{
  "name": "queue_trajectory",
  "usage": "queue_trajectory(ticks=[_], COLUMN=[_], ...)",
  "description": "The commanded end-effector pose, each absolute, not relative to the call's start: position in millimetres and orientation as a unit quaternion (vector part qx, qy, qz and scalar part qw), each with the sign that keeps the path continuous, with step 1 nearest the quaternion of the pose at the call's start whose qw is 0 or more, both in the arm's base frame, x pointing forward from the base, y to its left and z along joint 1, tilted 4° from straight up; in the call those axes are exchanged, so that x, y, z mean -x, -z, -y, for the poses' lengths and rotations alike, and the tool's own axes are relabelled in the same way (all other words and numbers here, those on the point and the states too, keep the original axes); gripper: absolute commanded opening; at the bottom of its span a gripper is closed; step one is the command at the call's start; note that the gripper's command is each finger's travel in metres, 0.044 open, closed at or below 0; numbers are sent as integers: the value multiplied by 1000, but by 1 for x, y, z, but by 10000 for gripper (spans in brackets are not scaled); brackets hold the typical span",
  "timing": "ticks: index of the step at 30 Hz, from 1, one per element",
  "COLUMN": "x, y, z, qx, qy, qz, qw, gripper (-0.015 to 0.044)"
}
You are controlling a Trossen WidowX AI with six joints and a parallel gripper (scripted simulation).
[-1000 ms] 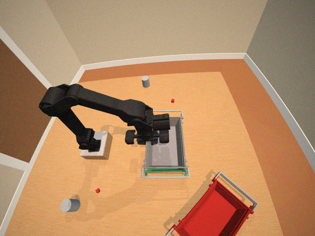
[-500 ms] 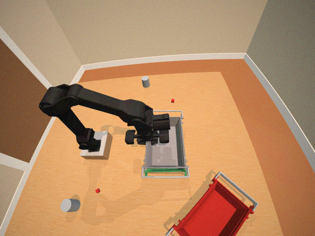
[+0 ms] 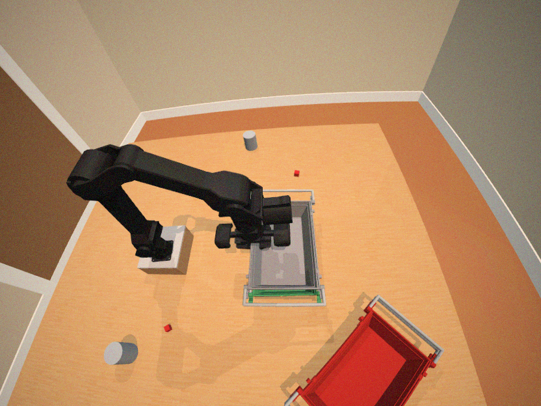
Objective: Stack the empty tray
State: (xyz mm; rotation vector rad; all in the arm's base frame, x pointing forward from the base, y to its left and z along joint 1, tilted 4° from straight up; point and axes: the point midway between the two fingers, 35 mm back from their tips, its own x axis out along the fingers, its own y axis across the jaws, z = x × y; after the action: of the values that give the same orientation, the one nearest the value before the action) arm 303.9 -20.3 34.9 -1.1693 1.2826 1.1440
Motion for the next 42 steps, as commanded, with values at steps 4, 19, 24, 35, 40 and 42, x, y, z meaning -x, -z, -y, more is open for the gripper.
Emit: queue_trajectory(ticks=[4,19,24,35,40,42], x=[-299,-299,-299,-300,-305,-306], y=[-30,-30,-30,-33,-55,-68], z=[20,20,20,20,19,19], qx=[479,479,479,479,479,479], qy=[-482,-482,-482,-481,-481,-481], qz=[-537,-537,-537,-538,-537,-537], qw=[500,500,500,500,500,500], gripper=[103,323,396,440,440,440])
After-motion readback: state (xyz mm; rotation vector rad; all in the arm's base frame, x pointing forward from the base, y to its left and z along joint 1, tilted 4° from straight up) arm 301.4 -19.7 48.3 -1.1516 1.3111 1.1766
